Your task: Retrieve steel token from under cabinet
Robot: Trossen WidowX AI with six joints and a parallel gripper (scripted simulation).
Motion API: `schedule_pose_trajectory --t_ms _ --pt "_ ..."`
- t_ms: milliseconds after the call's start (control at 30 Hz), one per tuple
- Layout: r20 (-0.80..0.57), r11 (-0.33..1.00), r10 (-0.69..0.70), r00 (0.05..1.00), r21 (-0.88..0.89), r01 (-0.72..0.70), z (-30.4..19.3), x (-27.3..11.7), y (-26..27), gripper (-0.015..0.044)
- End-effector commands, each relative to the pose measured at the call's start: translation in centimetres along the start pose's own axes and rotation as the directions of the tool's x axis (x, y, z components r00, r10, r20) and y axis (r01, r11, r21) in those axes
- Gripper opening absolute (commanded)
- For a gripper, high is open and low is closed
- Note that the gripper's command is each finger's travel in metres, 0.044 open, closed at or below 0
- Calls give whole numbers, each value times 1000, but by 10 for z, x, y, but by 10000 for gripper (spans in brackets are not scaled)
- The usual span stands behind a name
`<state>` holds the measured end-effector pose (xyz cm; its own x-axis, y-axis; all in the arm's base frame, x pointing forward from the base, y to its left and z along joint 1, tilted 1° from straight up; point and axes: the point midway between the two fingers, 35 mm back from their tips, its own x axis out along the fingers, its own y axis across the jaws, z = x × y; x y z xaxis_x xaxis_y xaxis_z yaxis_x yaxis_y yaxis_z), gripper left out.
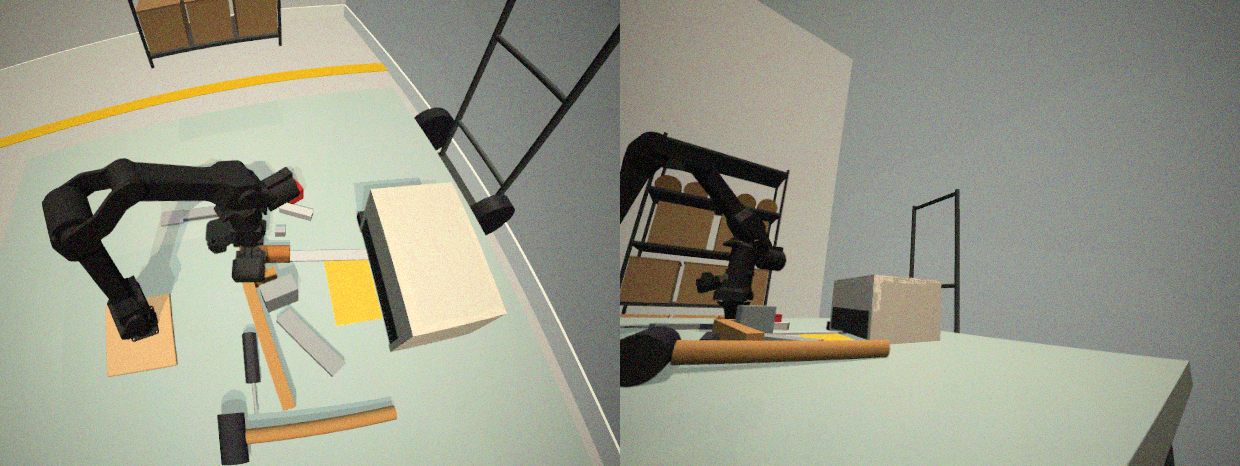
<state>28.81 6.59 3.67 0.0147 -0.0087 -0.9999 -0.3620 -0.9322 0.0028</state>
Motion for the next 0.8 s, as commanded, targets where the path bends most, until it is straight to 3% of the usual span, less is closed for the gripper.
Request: schedule_pose_trajectory --t_ms 0,767 --pt "-1 1000 2 1000 3 -2 7 1 0 0" --pt "1 1000 2 1000 3 -2 41 1 -2 0"
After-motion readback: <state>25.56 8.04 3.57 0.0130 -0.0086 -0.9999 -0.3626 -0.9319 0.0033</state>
